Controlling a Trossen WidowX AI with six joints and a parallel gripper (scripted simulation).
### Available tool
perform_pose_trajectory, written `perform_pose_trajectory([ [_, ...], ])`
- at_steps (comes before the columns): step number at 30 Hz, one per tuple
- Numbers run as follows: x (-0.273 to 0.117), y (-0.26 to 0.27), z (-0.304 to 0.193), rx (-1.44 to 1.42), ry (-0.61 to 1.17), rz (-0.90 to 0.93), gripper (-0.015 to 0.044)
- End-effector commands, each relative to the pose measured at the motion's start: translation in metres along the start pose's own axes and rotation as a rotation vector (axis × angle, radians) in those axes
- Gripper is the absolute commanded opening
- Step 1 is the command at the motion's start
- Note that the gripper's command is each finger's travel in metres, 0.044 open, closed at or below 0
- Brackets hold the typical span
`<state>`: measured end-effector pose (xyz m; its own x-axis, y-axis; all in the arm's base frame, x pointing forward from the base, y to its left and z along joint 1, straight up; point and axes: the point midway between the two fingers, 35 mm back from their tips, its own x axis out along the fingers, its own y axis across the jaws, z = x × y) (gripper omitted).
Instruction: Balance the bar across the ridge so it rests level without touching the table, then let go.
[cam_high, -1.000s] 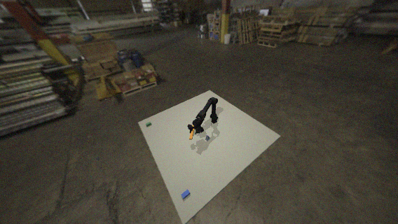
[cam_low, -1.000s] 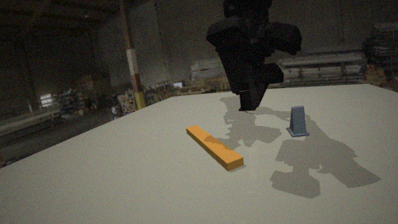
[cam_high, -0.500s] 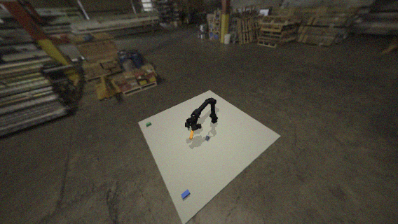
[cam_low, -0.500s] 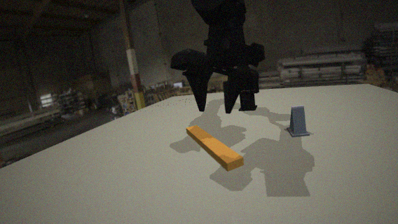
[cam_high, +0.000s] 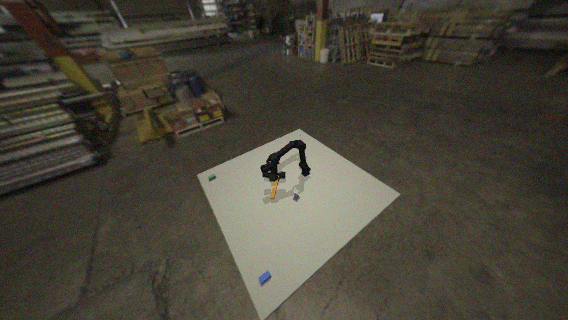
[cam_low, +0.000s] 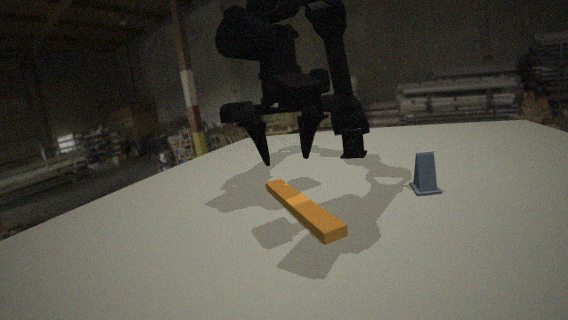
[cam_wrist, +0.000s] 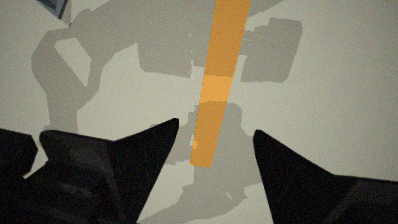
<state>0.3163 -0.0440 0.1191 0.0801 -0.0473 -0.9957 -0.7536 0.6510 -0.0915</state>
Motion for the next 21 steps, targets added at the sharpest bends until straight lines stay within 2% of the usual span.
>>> perform_pose_trajectory([
  [1,-0.001,-0.001,-0.014,0.053,0.003,0.063,0.0315],
  [7,0.003,-0.001,-0.014,0.056,0.003,0.066,0.0315],
  [15,0.043,0.002,-0.014,0.056,0.003,0.066,0.0315],
  [21,0.045,0.002,-0.014,0.056,0.003,0.066,0.0315],
])
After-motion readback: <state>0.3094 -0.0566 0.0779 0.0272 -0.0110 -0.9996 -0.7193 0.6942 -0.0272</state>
